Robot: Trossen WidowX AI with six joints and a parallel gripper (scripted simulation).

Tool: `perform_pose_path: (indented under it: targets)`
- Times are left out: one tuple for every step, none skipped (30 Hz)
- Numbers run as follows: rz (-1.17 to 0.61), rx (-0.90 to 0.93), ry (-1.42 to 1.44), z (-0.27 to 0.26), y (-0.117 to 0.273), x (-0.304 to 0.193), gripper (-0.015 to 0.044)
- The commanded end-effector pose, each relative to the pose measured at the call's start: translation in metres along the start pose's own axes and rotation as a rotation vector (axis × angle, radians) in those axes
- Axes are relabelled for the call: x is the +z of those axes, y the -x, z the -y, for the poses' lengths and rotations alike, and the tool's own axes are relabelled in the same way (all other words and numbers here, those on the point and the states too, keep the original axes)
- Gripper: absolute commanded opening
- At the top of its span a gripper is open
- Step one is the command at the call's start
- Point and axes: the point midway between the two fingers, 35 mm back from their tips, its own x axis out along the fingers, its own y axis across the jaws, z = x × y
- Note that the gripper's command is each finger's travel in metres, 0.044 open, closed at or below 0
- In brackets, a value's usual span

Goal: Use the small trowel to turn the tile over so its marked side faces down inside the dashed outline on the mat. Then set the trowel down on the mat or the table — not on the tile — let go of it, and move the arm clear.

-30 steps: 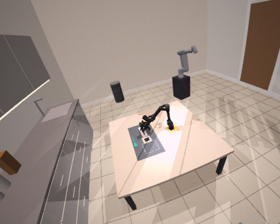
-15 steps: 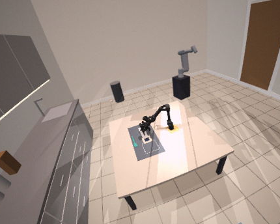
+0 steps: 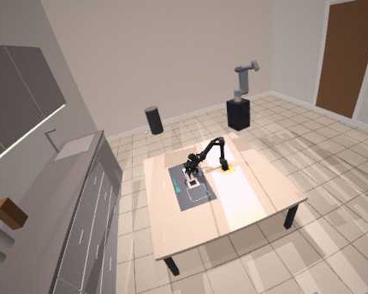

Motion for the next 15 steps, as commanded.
perform_pose_path:
  targets:
    - [-0.017,0.005,0.003,-0.0008,0.0006,-0.0113,0.0]
    - [-0.017,0.005,0.003,-0.0009,0.0008,-0.0129,0.0]
    - [-0.017,0.005,0.003,-0.001,0.001,-0.0145,0.0]
    - [-0.017,0.005,0.003,-0.001,0.0012,-0.0161,0.0]
    - [-0.017,0.005,0.003,-0.0011,0.0014,-0.0177,0.0]
    - [-0.017,0.006,0.003,-0.0011,0.0016,-0.019,0.0]
    - [-0.017,0.006,0.002,-0.0011,0.0017,-0.0197,0.0]
    - [-0.017,0.006,0.002,-0.0011,0.0018,-0.02,0.0]
    - [-0.017,0.006,0.002,-0.0011,0.0018,-0.02,0.0]
    - [-0.02,0.006,-0.001,-0.0015,0.002,-0.0196,0.0]
    - [-0.029,0.006,-0.012,-0.0026,0.0029,-0.0184,0.0]
    - [-0.041,0.005,-0.025,-0.0038,0.0039,-0.0172,0.0]
    - [-0.055,0.005,-0.042,-0.0054,0.0052,-0.0158,0.0]
    - [-0.07,0.005,-0.06,-0.0078,0.0073,-0.0147,0.0]
    - [-0.08,0.005,-0.072,-0.0095,0.0088,-0.0139,0.0]
